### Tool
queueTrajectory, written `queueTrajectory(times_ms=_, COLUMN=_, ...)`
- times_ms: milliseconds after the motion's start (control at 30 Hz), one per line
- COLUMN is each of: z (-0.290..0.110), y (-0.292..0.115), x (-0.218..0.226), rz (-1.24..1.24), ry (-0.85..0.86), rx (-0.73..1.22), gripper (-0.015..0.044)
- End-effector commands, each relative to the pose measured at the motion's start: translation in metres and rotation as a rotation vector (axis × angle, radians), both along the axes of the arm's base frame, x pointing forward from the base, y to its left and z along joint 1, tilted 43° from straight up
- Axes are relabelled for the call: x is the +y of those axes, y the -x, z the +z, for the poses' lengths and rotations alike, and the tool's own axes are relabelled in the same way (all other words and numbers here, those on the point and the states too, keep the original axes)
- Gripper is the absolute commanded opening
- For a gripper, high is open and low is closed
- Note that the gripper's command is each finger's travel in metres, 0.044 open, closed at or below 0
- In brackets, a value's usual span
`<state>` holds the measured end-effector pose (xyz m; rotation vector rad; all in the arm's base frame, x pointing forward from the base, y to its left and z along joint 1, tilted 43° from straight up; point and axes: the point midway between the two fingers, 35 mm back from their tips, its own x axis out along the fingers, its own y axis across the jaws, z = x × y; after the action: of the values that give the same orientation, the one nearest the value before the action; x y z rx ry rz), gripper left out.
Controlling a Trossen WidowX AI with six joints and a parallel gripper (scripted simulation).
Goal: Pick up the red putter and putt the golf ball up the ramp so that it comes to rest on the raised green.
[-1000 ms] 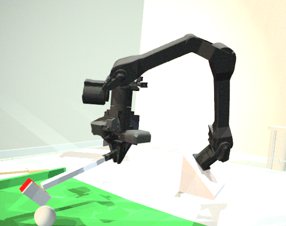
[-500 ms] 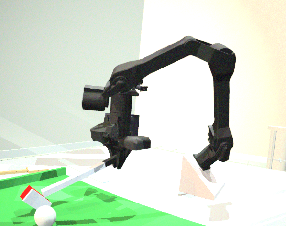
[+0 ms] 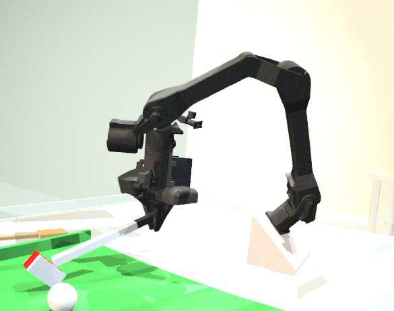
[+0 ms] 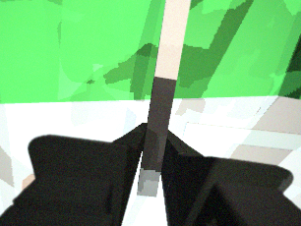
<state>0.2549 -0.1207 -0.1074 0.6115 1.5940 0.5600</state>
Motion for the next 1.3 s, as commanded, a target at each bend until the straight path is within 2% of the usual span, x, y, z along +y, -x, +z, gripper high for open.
queueTrajectory(times_ms=0, z=-0.003, y=-0.001, x=-0.006, rz=0.001, ry=0.008, rx=-0.005, gripper=0.0000)
queueTrajectory(times_ms=267, z=0.003, y=-0.002, x=0.002, rz=0.000, ry=0.003, rx=-0.001, gripper=0.0000)
queueTrajectory(times_ms=633, z=0.087, y=-0.010, x=0.096, rz=0.000, ry=0.000, rx=-0.003, gripper=0.0000)
queueTrajectory(times_ms=867, z=0.094, y=-0.011, x=0.092, rz=0.000, ry=0.001, rx=-0.003, gripper=0.0000)
queueTrajectory(times_ms=1267, z=0.132, y=-0.015, x=0.057, rz=0.001, ry=0.002, rx=-0.003, gripper=0.0000)
